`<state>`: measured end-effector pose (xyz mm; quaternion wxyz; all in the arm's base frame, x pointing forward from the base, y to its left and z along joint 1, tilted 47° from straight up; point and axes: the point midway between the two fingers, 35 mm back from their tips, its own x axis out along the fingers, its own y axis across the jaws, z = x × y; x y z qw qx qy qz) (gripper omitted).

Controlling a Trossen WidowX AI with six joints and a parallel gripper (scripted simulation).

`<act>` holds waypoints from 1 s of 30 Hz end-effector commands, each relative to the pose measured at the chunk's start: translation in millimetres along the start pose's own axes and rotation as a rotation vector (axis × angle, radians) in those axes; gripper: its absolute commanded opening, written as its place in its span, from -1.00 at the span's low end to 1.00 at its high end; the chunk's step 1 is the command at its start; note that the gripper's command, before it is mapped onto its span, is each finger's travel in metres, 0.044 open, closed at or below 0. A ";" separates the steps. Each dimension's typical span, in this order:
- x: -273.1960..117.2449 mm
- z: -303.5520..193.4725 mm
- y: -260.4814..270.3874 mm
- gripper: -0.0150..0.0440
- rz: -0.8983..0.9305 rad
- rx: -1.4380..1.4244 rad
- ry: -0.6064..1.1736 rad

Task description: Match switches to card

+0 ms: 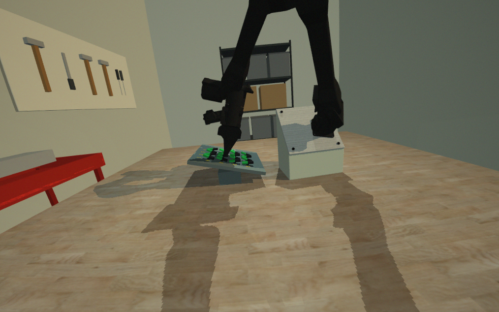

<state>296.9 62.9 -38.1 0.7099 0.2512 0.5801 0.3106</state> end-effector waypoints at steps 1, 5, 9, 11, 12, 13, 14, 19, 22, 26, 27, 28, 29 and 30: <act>0.8 0.1 0.5 -0.49 0.004 0.003 -0.002; 1.3 0.1 0.5 -0.49 0.004 0.003 -0.002; 1.9 0.1 0.5 -0.49 0.004 0.003 -0.002; 2.1 0.1 0.5 -0.49 0.004 0.003 -0.002; 2.3 0.1 0.5 -0.49 0.004 0.003 -0.002; 2.4 0.1 0.5 -0.49 0.004 0.003 -0.002; 2.5 0.1 0.5 -0.49 0.004 0.003 -0.002; 3.2 0.1 0.5 -0.49 0.004 0.003 -0.002; 3.6 0.1 0.5 -0.49 0.004 0.003 -0.002; -4.4 1.1 -0.9 -0.49 -0.002 0.000 0.003; -14.5 2.1 -1.8 -0.49 -0.004 0.000 0.008; -27.8 2.9 -2.2 -0.49 -0.005 0.001 0.013; -41.6 3.2 -2.0 -0.49 -0.004 0.002 0.019; -52.4 3.0 -1.3 -0.49 -0.002 0.002 0.022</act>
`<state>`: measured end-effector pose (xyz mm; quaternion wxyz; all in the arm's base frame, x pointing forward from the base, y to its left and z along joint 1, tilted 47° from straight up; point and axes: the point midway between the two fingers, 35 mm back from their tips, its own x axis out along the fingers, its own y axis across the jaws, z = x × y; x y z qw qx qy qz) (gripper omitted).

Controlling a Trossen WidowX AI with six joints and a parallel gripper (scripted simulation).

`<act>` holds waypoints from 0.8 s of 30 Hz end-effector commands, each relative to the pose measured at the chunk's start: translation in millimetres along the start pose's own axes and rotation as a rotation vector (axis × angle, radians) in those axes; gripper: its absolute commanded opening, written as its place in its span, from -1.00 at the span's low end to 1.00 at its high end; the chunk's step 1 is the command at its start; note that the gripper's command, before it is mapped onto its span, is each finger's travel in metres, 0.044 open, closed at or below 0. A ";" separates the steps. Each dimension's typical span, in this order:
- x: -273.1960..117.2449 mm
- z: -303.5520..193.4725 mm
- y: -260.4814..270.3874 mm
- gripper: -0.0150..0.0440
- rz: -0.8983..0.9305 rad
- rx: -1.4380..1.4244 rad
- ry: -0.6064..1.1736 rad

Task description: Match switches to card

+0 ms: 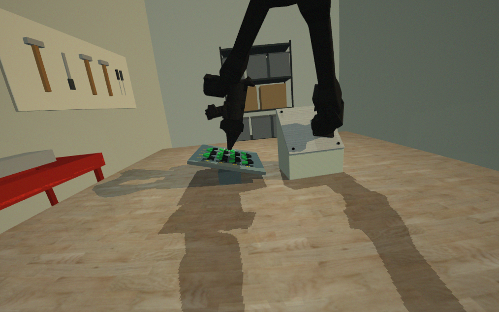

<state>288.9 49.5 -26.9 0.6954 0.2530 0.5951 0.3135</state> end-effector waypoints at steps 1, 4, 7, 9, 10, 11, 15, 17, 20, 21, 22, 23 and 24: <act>-40.9 6.8 -0.3 -0.49 -0.008 -0.013 -0.014; -43.1 6.6 0.0 -0.49 -0.007 -0.013 -0.013; -43.3 1.7 4.7 -0.49 -0.007 -0.012 -0.013; -43.2 -13.0 17.9 -0.49 -0.007 -0.012 -0.012; -42.9 -21.7 24.8 -0.49 -0.006 -0.011 -0.012; -42.5 -28.5 29.8 -0.49 -0.006 -0.011 -0.011; -42.0 -34.0 33.7 -0.49 -0.006 -0.010 -0.011; -33.9 -33.7 33.1 -0.49 -0.007 -0.010 -0.017; -8.7 -34.4 33.8 -0.49 -0.005 -0.010 -0.036; -6.8 -34.5 34.0 -0.49 -0.004 -0.010 -0.038; -6.8 -34.5 34.0 -0.49 -0.004 -0.010 -0.038; -6.8 -34.5 34.0 -0.49 -0.004 -0.010 -0.038; -6.8 -34.5 34.0 -0.49 -0.004 -0.010 -0.038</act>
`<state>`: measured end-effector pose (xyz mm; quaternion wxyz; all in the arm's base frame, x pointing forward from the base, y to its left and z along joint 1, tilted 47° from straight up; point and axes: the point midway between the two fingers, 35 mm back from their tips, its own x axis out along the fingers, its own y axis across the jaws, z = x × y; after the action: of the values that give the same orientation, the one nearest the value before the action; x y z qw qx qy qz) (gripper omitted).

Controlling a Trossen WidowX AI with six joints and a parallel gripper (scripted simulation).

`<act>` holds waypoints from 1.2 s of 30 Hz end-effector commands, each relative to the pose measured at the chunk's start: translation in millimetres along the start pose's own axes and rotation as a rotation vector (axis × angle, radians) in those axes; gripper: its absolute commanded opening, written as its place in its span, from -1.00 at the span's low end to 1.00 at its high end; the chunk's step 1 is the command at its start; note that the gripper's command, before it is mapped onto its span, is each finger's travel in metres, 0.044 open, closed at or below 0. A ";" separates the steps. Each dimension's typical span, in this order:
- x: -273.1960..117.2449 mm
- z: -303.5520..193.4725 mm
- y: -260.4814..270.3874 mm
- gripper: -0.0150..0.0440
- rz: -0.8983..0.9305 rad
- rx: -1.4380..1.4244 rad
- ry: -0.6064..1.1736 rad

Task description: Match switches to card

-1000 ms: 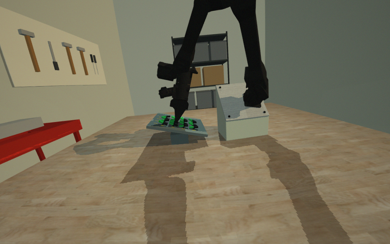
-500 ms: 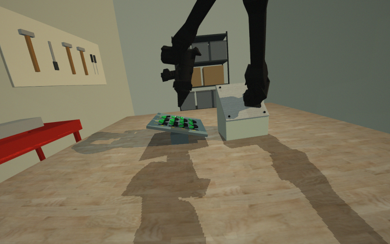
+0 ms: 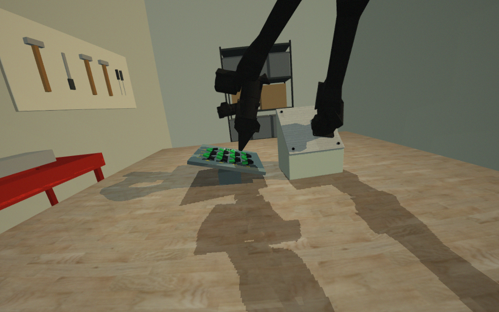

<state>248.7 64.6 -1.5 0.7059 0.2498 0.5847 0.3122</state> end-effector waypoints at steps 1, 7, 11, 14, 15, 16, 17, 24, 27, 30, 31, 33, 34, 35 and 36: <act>3.7 0.5 0.0 -0.49 0.003 0.004 -0.012; 13.6 0.2 0.3 -0.49 0.004 0.004 -0.012; 18.0 0.2 0.2 -0.49 0.004 0.004 -0.012; 22.9 0.1 0.3 -0.49 0.004 0.004 -0.012; 24.6 0.1 0.3 -0.49 0.004 0.004 -0.013; 25.9 0.1 0.3 -0.49 0.004 0.004 -0.013; 26.8 0.0 0.4 -0.49 0.004 0.004 -0.013; 27.0 0.0 0.4 -0.49 0.004 0.004 -0.013; 27.0 0.0 0.4 -0.49 0.004 0.004 -0.013; 27.0 0.0 0.4 -0.49 0.004 0.004 -0.013; 27.0 0.0 0.4 -0.49 0.004 0.004 -0.013; 27.0 0.0 0.4 -0.49 0.004 0.004 -0.013; 27.0 0.0 0.4 -0.49 0.004 0.004 -0.013; 27.0 0.0 0.4 -0.49 0.004 0.004 -0.013; 27.2 0.0 0.4 -0.49 0.004 0.004 -0.013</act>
<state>252.0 84.4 -19.4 0.7087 0.2528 0.5805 0.3113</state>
